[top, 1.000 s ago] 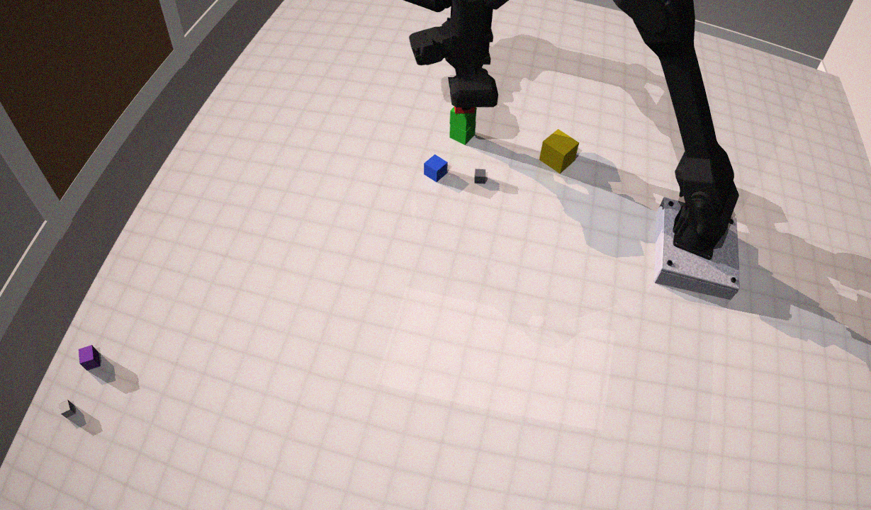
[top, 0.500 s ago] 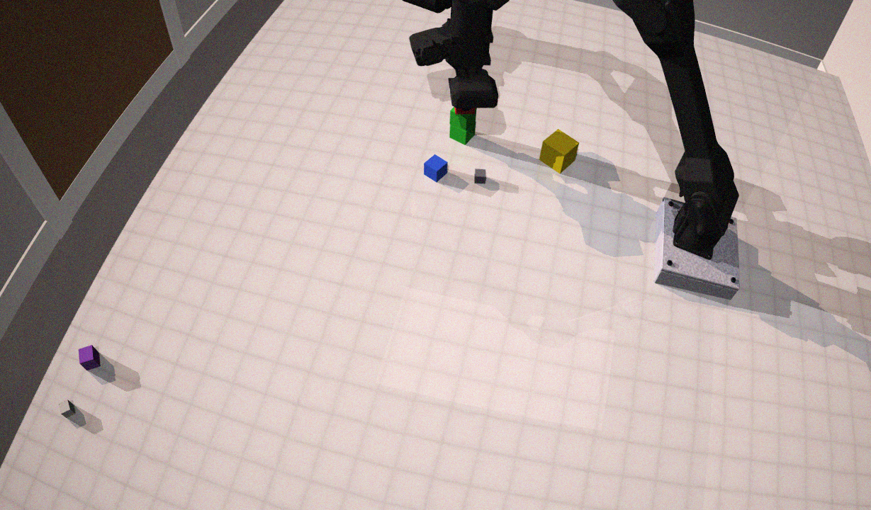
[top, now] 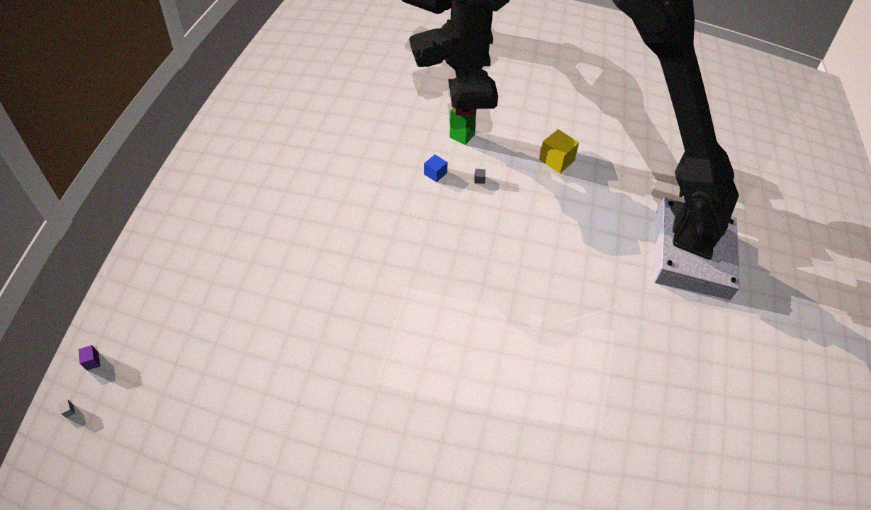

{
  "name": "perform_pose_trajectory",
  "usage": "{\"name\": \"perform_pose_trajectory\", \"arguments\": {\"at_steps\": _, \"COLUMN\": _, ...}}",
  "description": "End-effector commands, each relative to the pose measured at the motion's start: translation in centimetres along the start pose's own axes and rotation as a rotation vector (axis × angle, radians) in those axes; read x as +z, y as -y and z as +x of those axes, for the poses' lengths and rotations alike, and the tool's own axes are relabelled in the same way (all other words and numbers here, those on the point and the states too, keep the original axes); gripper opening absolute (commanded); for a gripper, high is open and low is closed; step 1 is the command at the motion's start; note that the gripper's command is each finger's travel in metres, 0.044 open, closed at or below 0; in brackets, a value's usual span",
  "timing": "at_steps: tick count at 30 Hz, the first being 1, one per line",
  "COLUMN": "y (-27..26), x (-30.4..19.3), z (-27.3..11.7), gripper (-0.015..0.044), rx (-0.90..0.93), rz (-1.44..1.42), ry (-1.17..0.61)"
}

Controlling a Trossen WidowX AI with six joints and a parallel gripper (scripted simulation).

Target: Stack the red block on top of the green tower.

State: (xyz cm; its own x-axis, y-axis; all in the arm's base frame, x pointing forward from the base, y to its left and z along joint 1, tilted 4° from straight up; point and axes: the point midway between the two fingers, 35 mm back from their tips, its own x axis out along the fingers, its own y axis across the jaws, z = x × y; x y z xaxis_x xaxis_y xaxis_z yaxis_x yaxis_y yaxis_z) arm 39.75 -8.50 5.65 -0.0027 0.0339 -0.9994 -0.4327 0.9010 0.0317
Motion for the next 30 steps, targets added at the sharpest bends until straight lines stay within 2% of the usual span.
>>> {"name": "perform_pose_trajectory", "arguments": {"at_steps": 1, "y": 0.02, "x": -0.09, "z": 0.36, "gripper": 0.0000, "rx": 0.001, "rz": -0.001, "ry": -0.008}}
{"name": "perform_pose_trajectory", "arguments": {"at_steps": 16, "y": 0.03, "x": -0.03, "z": -0.26, "gripper": 0.0000, "rx": 0.001, "rz": -0.001, "ry": -0.008}}
{"name": "perform_pose_trajectory", "arguments": {"at_steps": 30, "y": -0.03, "x": -0.03, "z": 0.03, "gripper": 0.0368, "rx": 0.002, "rz": 0.000, "ry": -0.003}}
